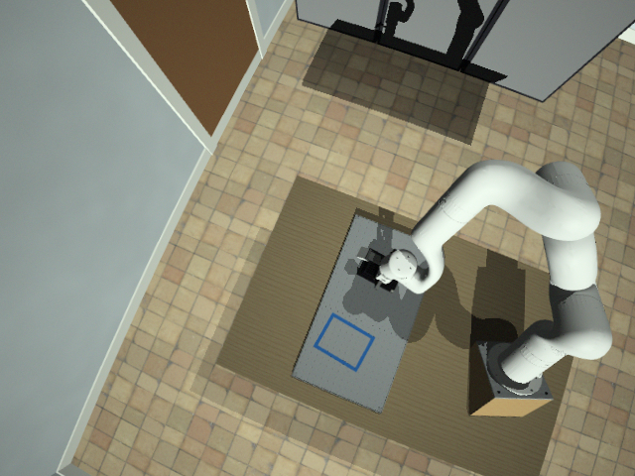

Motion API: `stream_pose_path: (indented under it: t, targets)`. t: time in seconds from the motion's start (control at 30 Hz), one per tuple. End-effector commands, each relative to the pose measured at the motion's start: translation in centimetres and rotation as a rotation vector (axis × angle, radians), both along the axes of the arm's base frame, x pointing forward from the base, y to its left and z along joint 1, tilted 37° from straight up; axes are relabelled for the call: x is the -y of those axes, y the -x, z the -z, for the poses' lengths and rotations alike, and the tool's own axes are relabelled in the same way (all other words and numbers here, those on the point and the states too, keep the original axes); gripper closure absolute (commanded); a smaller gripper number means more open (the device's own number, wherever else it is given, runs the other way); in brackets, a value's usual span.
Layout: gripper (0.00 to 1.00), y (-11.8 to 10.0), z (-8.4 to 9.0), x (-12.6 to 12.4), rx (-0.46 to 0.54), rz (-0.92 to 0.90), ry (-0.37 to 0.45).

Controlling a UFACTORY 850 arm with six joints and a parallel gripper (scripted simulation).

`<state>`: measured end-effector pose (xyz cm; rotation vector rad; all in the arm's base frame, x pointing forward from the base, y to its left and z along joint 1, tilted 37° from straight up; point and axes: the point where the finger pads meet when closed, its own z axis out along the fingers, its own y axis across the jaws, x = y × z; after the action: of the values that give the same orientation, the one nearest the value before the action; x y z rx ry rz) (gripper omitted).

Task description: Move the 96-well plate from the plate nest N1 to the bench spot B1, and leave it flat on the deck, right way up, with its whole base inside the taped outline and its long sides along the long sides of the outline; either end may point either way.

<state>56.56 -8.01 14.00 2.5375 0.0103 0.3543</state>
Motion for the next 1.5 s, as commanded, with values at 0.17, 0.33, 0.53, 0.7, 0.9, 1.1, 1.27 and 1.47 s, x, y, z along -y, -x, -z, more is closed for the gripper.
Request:
stream_pose_path:
  t: [0.17,0.33,0.53,0.7,0.9,1.1,1.27,1.47]
  targets:
    - [1.0,-0.05,-0.06,-0.03,0.001,0.0,0.0]
    - [1.0,-0.05,-0.06,-0.03,0.001,0.0,0.0]
    - [1.0,-0.05,-0.06,-0.03,0.001,0.0,0.0]
    - [1.0,-0.05,-0.06,-0.03,0.001,0.0,0.0]
    - [1.0,-0.05,-0.06,-0.03,0.001,0.0,0.0]
    - [1.0,-0.04,-0.12,-0.07,0.001,-0.001,0.0]
    - [1.0,0.05,-0.39,-0.25,0.001,-0.001,0.0]
    - [1.0,0.11,-0.6,-0.4,0.001,-0.001,0.0]
